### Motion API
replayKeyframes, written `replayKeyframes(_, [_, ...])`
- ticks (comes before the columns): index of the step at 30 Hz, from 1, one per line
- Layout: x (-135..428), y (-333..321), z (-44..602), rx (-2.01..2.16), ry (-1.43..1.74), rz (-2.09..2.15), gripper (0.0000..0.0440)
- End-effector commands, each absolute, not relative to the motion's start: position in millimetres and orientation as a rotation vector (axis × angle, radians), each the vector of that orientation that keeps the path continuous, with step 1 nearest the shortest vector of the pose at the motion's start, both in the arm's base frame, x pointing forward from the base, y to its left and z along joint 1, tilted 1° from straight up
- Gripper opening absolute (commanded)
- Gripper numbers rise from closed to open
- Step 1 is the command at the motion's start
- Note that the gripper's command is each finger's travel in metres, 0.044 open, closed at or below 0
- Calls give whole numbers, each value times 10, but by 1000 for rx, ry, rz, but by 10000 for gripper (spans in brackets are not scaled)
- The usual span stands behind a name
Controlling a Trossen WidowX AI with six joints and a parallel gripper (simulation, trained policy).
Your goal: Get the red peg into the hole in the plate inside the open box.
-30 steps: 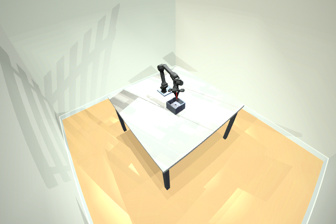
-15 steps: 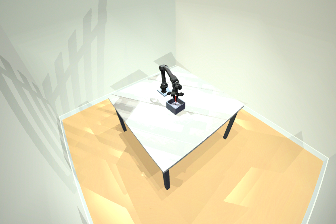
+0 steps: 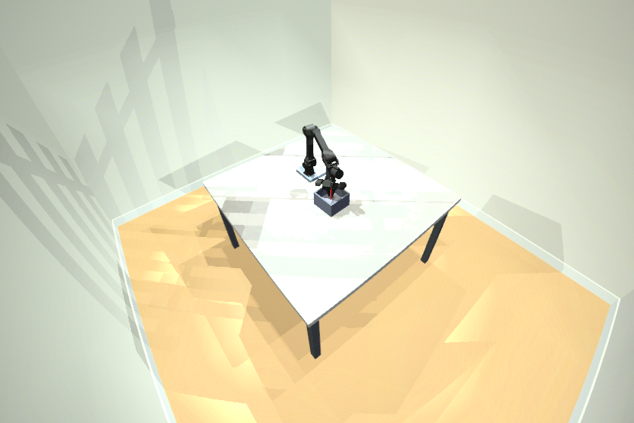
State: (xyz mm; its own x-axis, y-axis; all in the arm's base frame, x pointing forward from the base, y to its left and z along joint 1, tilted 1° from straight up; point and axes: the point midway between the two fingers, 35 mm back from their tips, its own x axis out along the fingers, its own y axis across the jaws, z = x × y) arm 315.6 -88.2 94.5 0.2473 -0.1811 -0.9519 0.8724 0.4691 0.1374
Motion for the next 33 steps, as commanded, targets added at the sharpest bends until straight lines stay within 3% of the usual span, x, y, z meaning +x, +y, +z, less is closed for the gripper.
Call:
replayKeyframes(1, [3182,-916,901,768,1107,-823,150])
replayKeyframes(33, [3591,-1241,1014,671,1229,-774,124])
